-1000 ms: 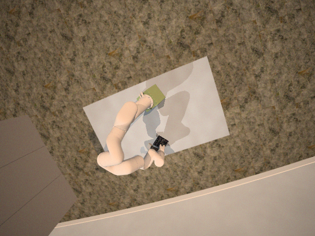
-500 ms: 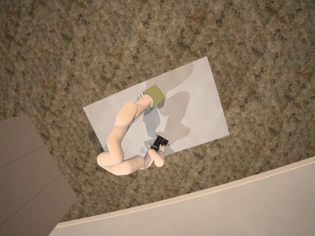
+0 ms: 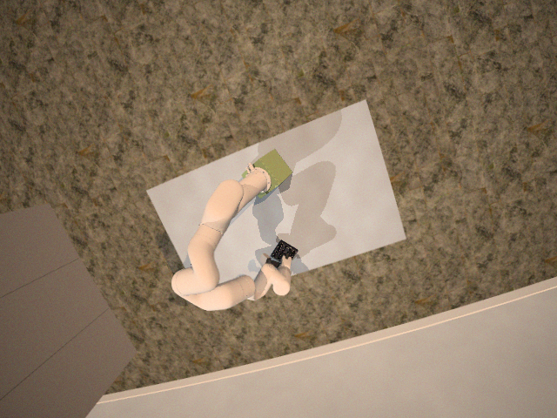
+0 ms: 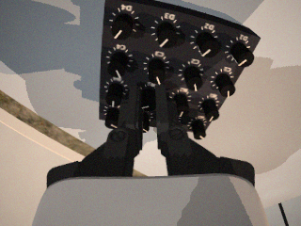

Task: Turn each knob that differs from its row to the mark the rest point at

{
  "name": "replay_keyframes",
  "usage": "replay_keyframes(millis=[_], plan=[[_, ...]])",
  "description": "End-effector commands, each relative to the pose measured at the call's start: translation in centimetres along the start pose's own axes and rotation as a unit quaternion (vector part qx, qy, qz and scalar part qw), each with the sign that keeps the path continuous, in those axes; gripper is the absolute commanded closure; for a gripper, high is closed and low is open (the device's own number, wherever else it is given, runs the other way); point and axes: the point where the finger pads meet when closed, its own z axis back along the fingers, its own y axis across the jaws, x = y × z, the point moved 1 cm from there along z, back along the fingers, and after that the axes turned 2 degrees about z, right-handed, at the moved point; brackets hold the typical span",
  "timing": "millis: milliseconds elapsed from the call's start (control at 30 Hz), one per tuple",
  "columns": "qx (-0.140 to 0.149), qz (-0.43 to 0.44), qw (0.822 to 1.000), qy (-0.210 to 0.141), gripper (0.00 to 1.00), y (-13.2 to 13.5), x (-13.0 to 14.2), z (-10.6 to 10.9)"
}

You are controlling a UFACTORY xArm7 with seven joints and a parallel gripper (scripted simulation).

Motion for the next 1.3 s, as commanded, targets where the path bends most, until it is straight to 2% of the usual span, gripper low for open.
replay_keyframes(millis=[0, 733, 1267], plan=[[-0.001, 0.000, 1.000, -0.002, 0.92, -0.07, 0.13, 0.11], [-0.001, 0.011, 1.000, -0.002, 0.92, -0.07, 0.13, 0.11], [-0.001, 0.107, 0.994, -0.001, 0.92, -0.07, 0.13, 0.11]])
